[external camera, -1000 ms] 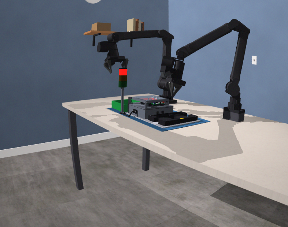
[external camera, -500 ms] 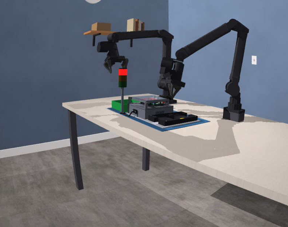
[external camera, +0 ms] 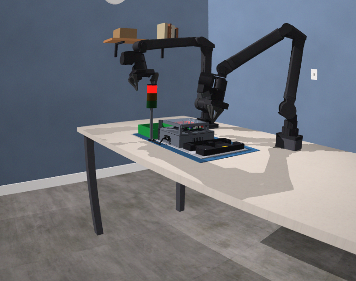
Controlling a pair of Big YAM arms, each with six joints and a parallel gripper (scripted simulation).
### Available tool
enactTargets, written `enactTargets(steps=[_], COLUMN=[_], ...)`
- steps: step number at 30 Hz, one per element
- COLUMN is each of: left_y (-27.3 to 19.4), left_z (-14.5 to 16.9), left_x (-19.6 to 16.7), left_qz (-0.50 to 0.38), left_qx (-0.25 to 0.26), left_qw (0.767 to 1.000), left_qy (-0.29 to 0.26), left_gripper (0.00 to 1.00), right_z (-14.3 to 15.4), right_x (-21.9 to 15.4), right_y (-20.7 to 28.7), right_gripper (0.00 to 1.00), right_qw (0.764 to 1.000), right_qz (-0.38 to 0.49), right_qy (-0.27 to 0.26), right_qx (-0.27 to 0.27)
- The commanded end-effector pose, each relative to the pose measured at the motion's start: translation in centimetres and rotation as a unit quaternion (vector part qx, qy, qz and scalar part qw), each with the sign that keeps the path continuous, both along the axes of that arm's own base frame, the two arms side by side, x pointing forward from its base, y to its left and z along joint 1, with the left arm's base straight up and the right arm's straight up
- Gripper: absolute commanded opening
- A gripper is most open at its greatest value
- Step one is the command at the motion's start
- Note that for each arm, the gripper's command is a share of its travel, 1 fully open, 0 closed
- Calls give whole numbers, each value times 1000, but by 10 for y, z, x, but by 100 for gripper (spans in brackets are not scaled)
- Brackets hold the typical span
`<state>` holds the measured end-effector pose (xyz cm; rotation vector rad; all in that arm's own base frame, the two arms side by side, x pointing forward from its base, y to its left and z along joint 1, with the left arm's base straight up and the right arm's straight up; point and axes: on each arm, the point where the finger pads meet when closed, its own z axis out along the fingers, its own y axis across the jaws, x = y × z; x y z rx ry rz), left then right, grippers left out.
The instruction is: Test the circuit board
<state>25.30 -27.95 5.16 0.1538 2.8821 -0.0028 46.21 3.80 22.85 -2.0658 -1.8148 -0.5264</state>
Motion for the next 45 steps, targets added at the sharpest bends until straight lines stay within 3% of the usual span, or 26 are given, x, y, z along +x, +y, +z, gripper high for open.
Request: enactTargets(steps=[1, 45], left_y=[-5, -6], left_z=[-6, -34], left_x=[4, 6], left_qz=[8, 10], left_qx=[-5, 3], left_qw=[1000, 1000], left_qy=[-2, 4], left_gripper=[0, 0], right_z=[9, 9], right_x=[10, 10], right_y=[1, 1], right_gripper=[100, 100], right_qw=[1000, 1000], right_qz=[0, 0], right_qy=[-11, -11], right_qx=[0, 0])
